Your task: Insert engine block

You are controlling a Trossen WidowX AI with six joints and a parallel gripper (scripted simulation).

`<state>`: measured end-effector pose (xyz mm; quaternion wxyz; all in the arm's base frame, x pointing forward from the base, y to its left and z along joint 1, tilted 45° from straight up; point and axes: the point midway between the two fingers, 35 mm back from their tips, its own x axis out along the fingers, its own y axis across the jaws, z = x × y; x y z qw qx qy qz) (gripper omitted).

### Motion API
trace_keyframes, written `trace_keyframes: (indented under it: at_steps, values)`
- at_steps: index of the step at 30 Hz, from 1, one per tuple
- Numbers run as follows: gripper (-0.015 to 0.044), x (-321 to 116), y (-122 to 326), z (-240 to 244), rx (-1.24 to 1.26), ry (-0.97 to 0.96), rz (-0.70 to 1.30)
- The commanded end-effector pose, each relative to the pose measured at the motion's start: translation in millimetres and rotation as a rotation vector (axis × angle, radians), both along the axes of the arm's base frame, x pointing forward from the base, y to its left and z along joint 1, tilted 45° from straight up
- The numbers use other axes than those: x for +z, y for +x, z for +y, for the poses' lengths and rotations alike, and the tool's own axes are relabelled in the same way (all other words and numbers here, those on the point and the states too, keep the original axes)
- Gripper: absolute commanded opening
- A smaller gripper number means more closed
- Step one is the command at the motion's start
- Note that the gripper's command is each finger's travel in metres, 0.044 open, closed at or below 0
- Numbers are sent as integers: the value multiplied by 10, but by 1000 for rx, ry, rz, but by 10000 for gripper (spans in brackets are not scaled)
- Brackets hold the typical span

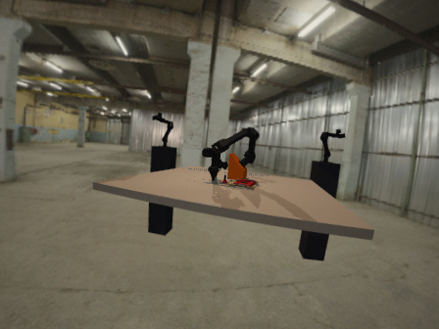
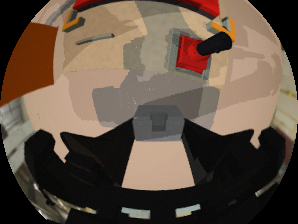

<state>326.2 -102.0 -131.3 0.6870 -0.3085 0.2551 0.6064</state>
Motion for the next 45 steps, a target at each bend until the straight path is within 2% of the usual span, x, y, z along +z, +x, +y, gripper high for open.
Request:
trace_keyframes:
  at_steps: [1, 5, 45]
  values:
    - [105, 6, 8, -12, -4, -3, -4]
    - [0, 52, 42, -117, -2, -45, -32]
    - [0, 894, -218, -884, -5, -2, 3]
